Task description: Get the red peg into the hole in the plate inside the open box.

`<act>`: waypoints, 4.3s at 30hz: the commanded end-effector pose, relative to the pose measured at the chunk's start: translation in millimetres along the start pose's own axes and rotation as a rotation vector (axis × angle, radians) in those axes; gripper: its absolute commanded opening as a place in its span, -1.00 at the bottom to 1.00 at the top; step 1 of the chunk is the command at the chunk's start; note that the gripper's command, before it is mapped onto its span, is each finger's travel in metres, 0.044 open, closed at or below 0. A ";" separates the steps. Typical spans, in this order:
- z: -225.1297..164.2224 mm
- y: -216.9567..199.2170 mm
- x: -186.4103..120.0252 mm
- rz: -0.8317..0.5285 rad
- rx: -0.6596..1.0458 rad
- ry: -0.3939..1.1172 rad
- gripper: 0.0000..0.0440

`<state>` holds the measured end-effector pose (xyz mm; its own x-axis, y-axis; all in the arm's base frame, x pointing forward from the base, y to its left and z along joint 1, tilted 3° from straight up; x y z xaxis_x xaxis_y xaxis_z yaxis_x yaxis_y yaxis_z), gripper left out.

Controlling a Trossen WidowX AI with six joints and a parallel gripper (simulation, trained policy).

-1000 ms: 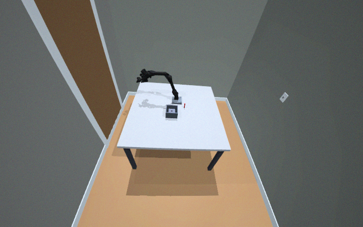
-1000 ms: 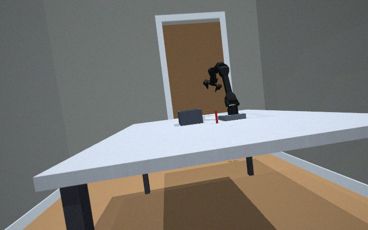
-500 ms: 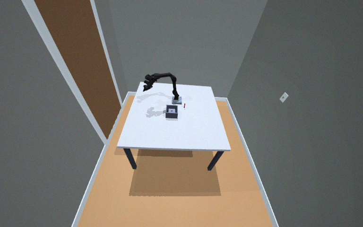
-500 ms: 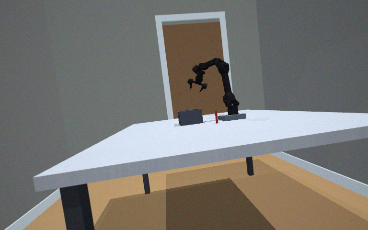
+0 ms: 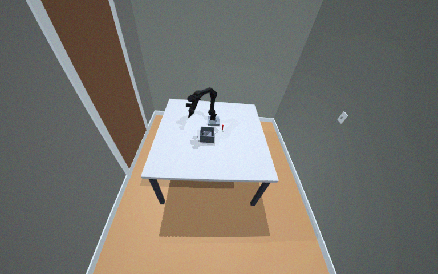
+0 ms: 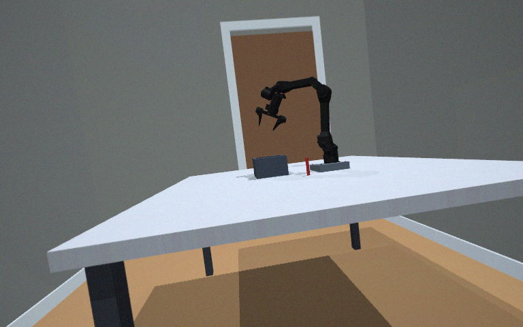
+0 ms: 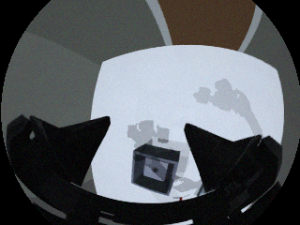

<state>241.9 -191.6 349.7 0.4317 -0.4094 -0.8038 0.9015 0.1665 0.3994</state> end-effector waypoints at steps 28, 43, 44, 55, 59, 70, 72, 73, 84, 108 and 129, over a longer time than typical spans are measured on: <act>-236.5 -26.1 -51.6 -0.180 -0.308 0.446 1.00; -311.3 -67.7 -35.0 -0.331 -0.405 0.490 1.00; -315.5 -69.9 -32.8 -0.334 -0.412 0.491 1.00; -356.9 -90.0 0.4 -0.302 -0.456 0.509 1.00; -370.7 -98.0 15.9 -0.270 -0.456 0.519 1.00; -390.2 -116.9 43.5 -0.255 -0.422 0.544 0.60; -390.1 -119.9 45.3 -0.272 -0.420 0.551 0.36; -389.9 -120.5 45.6 -0.278 -0.421 0.556 0.25; -385.4 -115.5 43.6 -0.305 -0.438 0.635 -1.00; -326.3 -71.5 0.4 -0.076 -0.577 0.476 -1.00; -264.6 -22.6 11.4 -0.028 -0.533 0.367 -1.00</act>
<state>225.7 45.7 211.7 0.2908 -0.0905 -0.9525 0.7572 0.6304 0.1713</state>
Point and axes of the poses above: the point midway between the two fingers, 35 mm back from their tips, its own x axis out along the fingers, its own y axis across the jaws, z = x × y, the point moved 8 cm from there along -x, back along the fingers, and after that the axes turned 4 degrees about -x, right-handed, at the moved point
